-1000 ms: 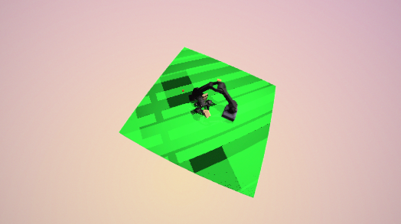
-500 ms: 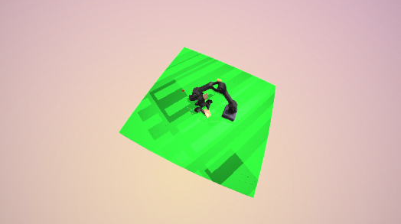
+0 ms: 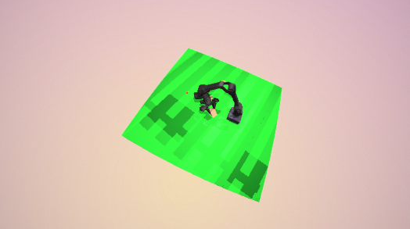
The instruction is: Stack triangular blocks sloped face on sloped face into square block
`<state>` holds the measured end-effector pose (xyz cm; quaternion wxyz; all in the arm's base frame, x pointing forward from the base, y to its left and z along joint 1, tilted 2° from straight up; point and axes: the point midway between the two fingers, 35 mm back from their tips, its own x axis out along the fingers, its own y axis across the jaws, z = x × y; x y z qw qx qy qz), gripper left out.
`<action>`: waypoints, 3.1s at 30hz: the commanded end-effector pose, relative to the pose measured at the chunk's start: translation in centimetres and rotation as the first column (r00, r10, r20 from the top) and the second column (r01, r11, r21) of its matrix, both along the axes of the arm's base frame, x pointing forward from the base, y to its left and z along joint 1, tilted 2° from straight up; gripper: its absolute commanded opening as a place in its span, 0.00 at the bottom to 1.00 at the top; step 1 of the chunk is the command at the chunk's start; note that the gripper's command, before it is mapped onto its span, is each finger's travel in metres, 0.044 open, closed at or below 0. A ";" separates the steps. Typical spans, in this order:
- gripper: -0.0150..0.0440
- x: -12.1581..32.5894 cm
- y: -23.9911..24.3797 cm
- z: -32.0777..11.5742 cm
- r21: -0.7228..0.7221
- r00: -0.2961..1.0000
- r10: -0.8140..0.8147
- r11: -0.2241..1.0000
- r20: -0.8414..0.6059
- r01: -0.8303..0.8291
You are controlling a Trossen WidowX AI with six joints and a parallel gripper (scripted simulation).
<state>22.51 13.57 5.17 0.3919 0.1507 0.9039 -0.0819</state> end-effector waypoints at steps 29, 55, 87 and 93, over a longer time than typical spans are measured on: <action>0.25 -1.1 0.1 2.2 -0.355 0.919 -0.363 0.848 0.155 0.394; 0.25 -1.9 0.3 2.4 -0.459 0.469 -0.729 0.237 0.499 0.856; 0.25 -2.3 0.6 3.0 -0.214 -0.386 -0.687 -0.617 0.616 0.757; 0.25 -2.2 0.6 3.1 -0.214 -0.386 -0.687 -0.617 0.615 0.757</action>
